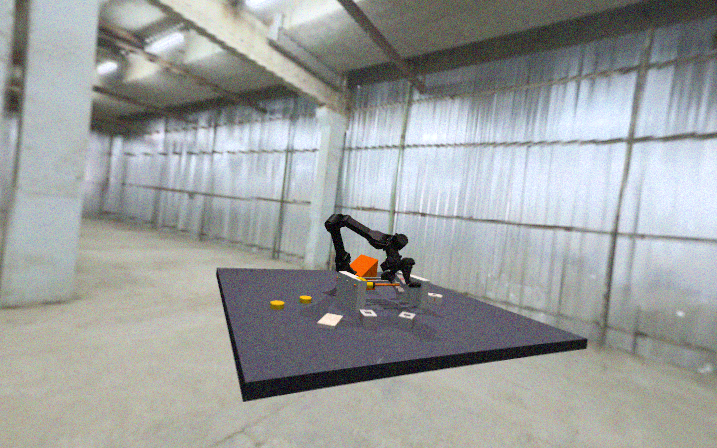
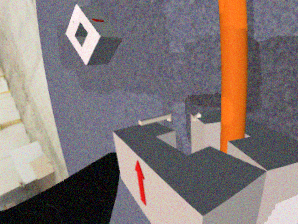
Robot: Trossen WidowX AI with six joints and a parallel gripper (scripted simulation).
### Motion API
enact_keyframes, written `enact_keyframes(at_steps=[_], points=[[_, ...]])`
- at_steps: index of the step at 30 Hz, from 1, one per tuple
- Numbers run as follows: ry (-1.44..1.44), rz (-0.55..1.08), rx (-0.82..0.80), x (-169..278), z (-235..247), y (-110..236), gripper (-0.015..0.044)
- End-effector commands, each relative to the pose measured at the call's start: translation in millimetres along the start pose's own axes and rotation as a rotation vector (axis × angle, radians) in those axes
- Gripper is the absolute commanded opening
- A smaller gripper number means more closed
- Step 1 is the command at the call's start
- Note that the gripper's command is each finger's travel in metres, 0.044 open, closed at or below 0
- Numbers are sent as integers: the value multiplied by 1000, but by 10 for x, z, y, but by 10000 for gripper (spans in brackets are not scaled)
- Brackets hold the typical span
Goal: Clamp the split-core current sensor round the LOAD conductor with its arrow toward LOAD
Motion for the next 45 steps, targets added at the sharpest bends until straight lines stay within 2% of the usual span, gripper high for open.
enact_keyframes(at_steps=[1,8,23,24,35,45], points=[[-18,2,-18,-7,61,8,0],[-18,2,-18,-7,61,8,0],[-22,21,167,47,99,3,0],[13,8,154,43,-49,-55,0],[13,9,163,45,-48,-57,0],[12,21,331,61,-39,-73,0]])
Point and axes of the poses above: the point midway between the two fingers, 35 mm back from their tips, its own y axis back along the fingers, its own z axis across the jaws, x = y × z, the point moved 2 cm from there along y, back along the fingers, and after that the axes turned 1 degree about -y, right-handed, at the moved point
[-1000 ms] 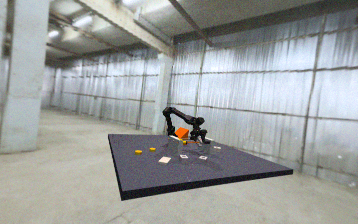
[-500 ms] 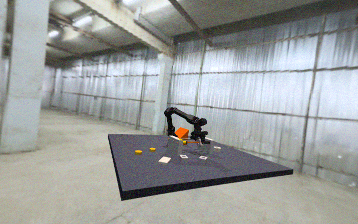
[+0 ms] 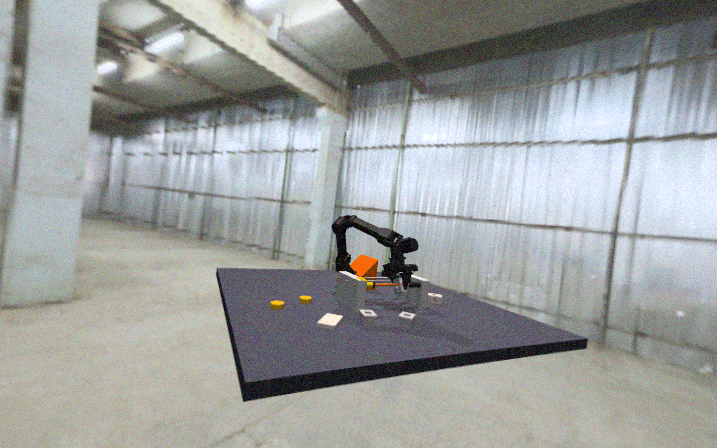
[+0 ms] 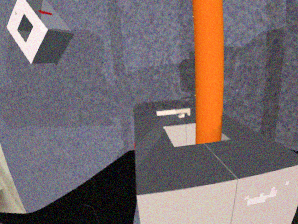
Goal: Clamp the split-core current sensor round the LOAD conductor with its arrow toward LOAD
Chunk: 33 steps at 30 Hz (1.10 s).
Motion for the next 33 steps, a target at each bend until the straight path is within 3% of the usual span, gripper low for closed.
enact_keyframes(at_steps=[1,15,25,33], points=[[-7,9,80,5,13,6,0],[-9,9,174,-6,22,12,0],[-12,17,404,-20,100,-11,0],[-12,17,408,-21,100,-11,0]])
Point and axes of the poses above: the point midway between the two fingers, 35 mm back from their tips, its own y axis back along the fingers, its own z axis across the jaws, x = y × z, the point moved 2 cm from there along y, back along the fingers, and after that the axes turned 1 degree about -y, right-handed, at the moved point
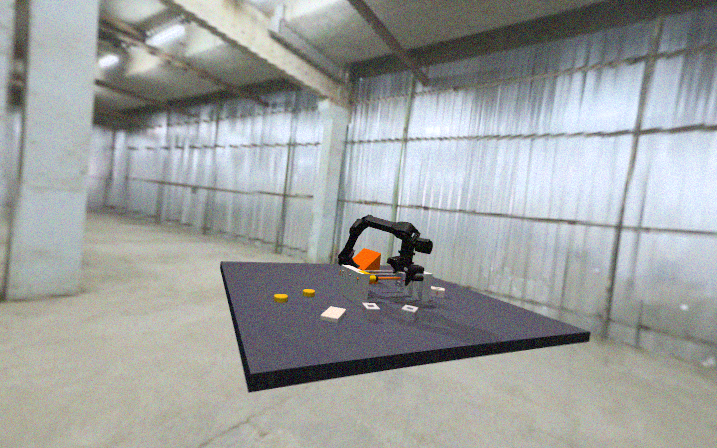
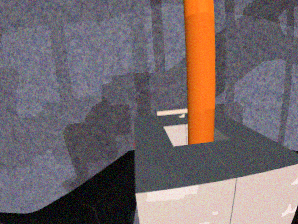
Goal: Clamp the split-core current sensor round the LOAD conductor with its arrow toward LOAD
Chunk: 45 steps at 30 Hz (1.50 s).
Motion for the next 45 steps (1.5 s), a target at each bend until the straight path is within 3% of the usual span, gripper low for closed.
enact_keyframes(at_steps=[1,13,23,45], points=[[-8,6,8,-5,7,21,0],[-6,6,33,-5,8,-32,0],[-2,3,33,-7,2,-5,253],[-2,3,33,-7,2,-5,253]])
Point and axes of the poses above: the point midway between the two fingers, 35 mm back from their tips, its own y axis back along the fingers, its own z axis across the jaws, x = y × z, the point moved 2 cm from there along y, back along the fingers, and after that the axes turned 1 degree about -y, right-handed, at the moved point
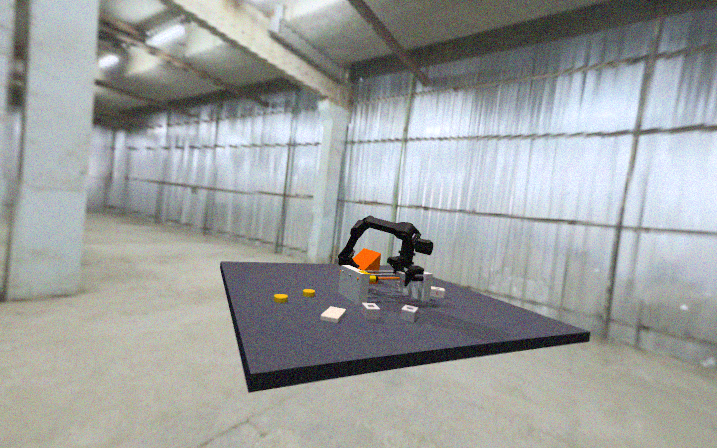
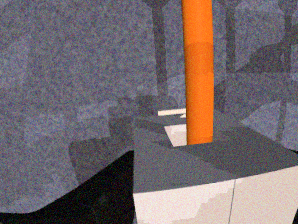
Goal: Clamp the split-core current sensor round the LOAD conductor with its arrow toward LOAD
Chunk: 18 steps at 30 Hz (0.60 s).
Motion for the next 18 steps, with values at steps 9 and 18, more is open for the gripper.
enact_keyframes(at_steps=[9,18], points=[[0,0,0,1,0,2,253],[0,0,0,1,0,2,436]])
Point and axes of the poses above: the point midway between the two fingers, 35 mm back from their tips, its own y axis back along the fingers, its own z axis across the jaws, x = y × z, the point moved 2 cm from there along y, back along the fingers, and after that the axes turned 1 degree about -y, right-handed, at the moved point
